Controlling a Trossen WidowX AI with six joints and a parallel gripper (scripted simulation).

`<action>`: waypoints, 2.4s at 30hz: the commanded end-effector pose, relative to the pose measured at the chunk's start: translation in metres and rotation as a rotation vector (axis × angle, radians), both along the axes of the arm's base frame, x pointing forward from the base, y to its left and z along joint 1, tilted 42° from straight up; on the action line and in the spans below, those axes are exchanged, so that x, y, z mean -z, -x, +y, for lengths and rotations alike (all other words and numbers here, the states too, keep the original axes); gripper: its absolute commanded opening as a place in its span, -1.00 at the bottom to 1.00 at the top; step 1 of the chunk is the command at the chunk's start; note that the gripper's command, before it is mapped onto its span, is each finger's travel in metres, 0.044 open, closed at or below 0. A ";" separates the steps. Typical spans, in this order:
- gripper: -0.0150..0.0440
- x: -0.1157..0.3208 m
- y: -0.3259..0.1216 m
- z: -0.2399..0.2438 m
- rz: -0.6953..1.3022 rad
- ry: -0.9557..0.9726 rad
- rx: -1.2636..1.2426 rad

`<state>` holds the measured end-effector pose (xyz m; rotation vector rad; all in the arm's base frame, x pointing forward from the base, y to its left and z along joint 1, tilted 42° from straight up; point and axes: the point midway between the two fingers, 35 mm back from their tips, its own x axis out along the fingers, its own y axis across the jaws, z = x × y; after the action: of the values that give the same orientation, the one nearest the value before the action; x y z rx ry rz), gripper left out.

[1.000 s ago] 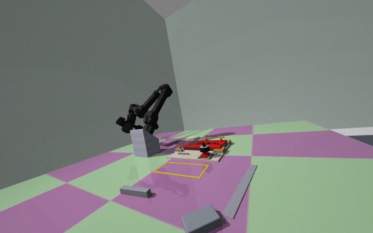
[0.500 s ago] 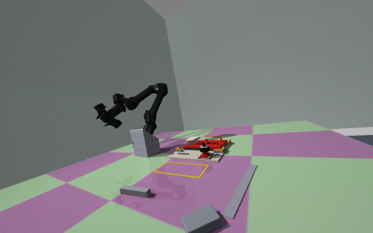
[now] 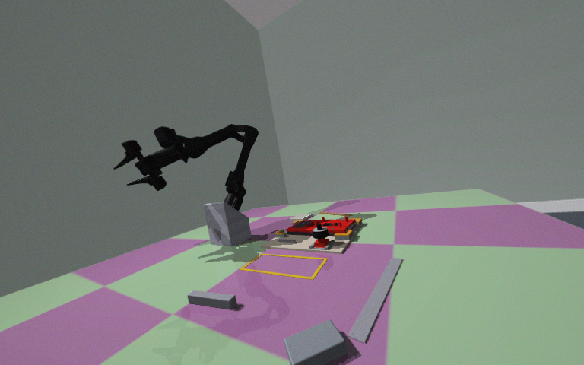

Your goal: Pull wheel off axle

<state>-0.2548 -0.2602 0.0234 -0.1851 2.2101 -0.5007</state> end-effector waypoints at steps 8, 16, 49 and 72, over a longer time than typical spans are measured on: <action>0.53 0.019 -0.116 -0.084 -0.314 0.057 -0.197; 0.53 0.021 -0.189 -0.104 -0.457 0.053 -0.266; 0.53 0.018 -0.560 0.078 -0.966 -0.778 -0.180; 0.53 -0.010 -0.619 0.204 -0.806 -1.081 0.037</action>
<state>0.3622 -0.0576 0.0351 0.5352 1.4122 0.5596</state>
